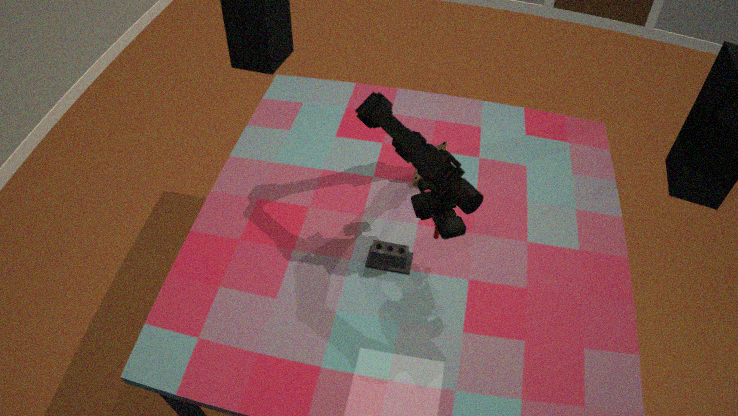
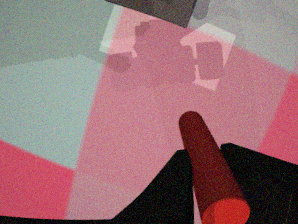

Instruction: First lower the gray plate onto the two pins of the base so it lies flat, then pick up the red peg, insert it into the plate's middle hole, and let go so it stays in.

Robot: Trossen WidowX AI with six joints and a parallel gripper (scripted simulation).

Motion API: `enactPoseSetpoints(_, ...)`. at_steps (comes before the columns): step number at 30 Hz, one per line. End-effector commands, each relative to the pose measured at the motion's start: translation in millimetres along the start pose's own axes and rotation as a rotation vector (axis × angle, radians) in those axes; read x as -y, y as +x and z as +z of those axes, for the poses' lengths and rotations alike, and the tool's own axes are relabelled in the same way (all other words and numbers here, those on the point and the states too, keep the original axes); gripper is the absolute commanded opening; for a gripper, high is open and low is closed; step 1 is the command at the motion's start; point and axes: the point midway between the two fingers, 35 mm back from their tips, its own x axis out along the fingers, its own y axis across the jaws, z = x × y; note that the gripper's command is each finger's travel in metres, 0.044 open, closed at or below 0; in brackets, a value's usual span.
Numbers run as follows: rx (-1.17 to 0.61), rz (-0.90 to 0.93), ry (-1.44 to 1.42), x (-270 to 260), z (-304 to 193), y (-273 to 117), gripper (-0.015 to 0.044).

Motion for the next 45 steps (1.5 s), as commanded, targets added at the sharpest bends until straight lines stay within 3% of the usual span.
enactPoseSetpoints(1, 0.001, 0.015, 0.005, -2.2, 13.8, -4.3, 0.0000)
enactPoseSetpoints(35, 0.019, 0.005, 0.017, 5.6, 119.4, -1.5, 0.0000)
enactPoseSetpoints(45, 0.022, 0.003, 0.018, 9.7, 124.6, -0.9, 0.0000)
